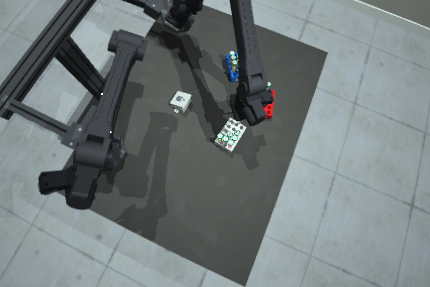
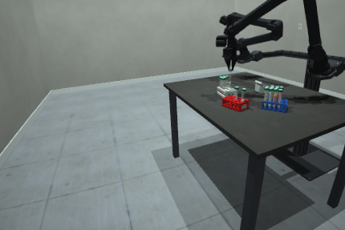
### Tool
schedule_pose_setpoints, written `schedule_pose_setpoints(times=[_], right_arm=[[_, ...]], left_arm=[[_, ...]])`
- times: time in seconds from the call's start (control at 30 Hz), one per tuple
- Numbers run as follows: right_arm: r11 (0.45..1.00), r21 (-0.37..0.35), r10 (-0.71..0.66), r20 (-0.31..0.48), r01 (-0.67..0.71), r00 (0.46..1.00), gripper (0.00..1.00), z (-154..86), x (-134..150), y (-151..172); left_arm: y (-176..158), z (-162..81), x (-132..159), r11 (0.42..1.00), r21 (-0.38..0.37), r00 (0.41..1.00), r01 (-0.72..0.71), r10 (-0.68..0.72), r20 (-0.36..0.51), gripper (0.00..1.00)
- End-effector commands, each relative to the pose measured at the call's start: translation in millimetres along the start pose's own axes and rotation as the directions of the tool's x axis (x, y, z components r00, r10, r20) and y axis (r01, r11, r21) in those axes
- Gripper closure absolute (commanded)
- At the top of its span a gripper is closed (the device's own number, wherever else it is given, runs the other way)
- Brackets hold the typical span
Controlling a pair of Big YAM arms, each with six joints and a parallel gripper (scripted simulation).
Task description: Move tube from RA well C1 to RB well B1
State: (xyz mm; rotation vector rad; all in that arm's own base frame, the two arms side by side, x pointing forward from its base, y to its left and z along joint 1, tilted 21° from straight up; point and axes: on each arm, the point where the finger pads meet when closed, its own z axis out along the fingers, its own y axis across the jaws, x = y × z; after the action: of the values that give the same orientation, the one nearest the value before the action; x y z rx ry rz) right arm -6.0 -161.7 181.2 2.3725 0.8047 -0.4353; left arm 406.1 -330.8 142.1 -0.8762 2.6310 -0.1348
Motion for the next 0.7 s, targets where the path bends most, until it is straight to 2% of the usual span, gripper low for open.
schedule_pose_setpoints(times=[0.0, 0.67], right_arm=[[1.0, -0.029, 0.009, 0.016, -0.008, 1.0, 0.7, -11.1, -8.2, 8.7], [1.0, -0.029, 0.009, 0.016, -0.008, 1.0, 0.7, -11.1, -8.2, 8.7]], left_arm=[[5.8, 15.6, -2.5, 1.0, -0.026, 1.0, 0.006, -0.006, -0.004, 1.0], [7.3, 21.6, -1.3, 1.0, -0.022, 1.0, 0.001, -0.001, -0.004, 1.0]])
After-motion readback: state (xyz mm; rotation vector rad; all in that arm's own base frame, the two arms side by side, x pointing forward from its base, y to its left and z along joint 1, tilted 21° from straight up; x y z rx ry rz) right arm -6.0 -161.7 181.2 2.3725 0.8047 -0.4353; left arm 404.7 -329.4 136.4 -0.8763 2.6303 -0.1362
